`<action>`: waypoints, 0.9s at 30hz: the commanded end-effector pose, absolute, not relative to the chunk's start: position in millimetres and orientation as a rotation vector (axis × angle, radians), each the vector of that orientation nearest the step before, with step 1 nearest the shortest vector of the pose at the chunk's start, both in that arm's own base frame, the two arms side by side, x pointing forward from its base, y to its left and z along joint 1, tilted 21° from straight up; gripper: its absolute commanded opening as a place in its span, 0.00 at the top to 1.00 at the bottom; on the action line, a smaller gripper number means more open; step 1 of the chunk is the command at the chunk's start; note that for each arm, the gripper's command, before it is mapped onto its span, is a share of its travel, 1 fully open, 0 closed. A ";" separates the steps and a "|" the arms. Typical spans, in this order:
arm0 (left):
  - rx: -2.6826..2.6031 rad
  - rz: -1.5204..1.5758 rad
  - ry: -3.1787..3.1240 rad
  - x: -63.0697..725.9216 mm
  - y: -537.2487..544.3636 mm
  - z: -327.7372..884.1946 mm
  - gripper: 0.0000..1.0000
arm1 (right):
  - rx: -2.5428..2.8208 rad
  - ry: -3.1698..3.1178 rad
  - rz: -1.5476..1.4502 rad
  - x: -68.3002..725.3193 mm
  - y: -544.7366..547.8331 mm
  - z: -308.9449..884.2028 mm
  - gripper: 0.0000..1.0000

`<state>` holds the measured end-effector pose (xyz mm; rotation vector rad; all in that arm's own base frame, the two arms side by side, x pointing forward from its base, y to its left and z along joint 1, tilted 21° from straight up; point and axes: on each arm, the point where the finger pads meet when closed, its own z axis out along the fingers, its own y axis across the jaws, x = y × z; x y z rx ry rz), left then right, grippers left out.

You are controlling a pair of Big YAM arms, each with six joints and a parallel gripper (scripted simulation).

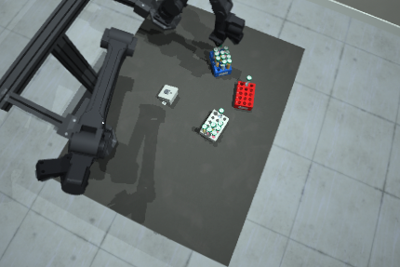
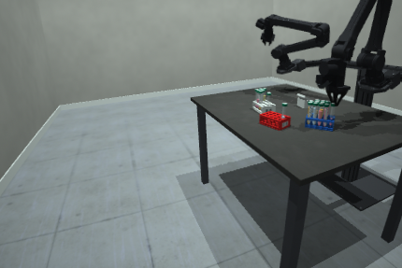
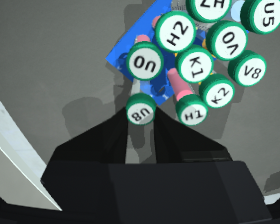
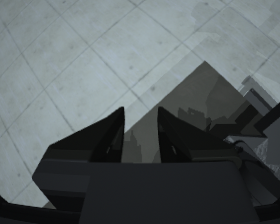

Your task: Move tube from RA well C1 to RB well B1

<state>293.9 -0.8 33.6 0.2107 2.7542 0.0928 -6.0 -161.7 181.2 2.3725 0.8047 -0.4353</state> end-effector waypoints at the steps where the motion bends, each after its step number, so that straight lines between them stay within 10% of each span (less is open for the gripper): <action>1: 0.213 0.087 2.774 290.4 1.5 24.8 1.00 | 2.343 0.788 -0.435 -5.5 -164.0 197.3 0.70; 10: 0.213 0.087 2.774 290.4 1.5 24.8 1.00 | 2.343 0.788 -0.435 -5.5 -164.0 197.3 0.70; 11: 0.213 0.087 2.774 290.4 1.5 24.8 0.76 | 2.343 0.788 -0.435 -5.5 -164.0 197.3 0.70; 27: 0.213 0.087 2.775 290.3 1.5 24.8 0.76 | 2.343 0.788 -0.435 -5.5 -164.0 197.3 0.70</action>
